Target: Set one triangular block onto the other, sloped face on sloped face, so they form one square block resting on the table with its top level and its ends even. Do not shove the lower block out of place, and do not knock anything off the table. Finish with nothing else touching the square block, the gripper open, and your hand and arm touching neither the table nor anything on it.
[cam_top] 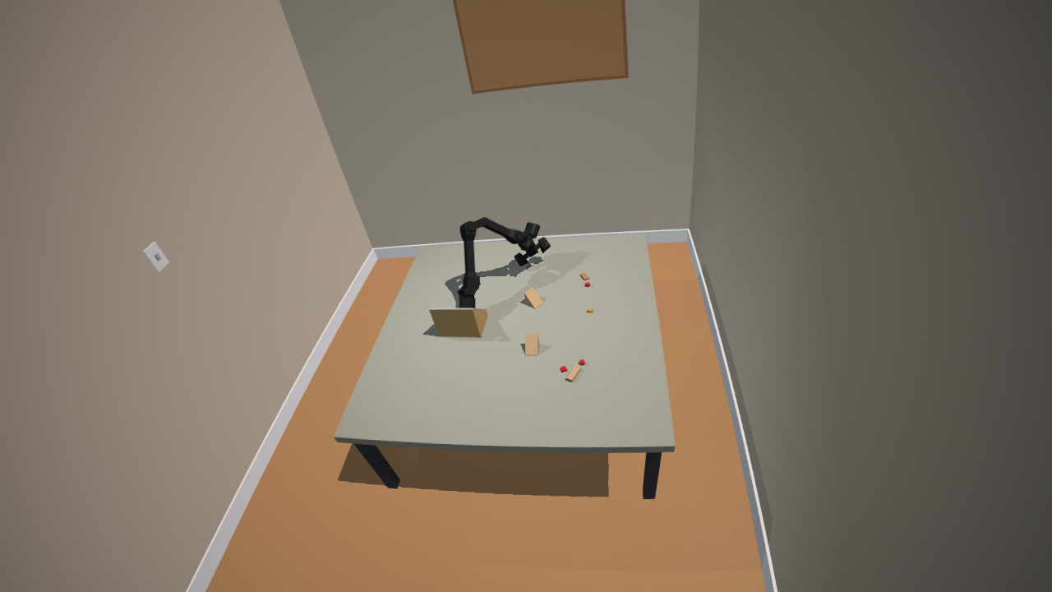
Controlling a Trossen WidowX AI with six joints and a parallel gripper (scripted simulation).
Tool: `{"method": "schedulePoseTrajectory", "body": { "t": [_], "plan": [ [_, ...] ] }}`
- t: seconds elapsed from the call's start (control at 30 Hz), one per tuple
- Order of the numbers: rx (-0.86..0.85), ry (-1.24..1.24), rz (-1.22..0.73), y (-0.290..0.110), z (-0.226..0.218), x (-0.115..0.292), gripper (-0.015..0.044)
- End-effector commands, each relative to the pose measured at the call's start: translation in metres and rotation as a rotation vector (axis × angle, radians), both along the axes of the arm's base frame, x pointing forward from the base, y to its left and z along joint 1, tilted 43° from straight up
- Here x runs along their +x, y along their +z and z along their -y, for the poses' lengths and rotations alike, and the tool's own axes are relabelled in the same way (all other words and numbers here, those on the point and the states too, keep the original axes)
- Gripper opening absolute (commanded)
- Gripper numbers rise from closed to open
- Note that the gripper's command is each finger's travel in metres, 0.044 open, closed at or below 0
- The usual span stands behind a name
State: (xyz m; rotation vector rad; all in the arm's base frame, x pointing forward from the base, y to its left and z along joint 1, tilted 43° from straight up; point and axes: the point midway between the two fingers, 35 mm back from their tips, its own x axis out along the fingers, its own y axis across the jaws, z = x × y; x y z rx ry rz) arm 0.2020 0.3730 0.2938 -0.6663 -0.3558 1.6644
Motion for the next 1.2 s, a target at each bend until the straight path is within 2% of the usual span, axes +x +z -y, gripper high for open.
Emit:
{"method": "schedulePoseTrajectory", "body": {
  "t": [0.0, 0.27, 0.43, 0.67, 0.93, 1.17],
  "plan": [
    [-0.047, -0.140, -0.018, -0.016, 0.027, 0.044, 0.0440],
    [-0.200, -0.273, -0.002, -0.066, 0.067, 0.115, 0.0440],
    [-0.348, -0.357, -0.008, -0.116, 0.119, 0.168, 0.0440],
    [-0.525, -0.429, -0.070, -0.181, 0.208, 0.214, 0.0440],
    [-0.666, -0.464, -0.206, -0.250, 0.320, 0.226, 0.0440],
    [-0.712, -0.432, -0.333, -0.306, 0.416, 0.202, 0.0440]
  ]
}}
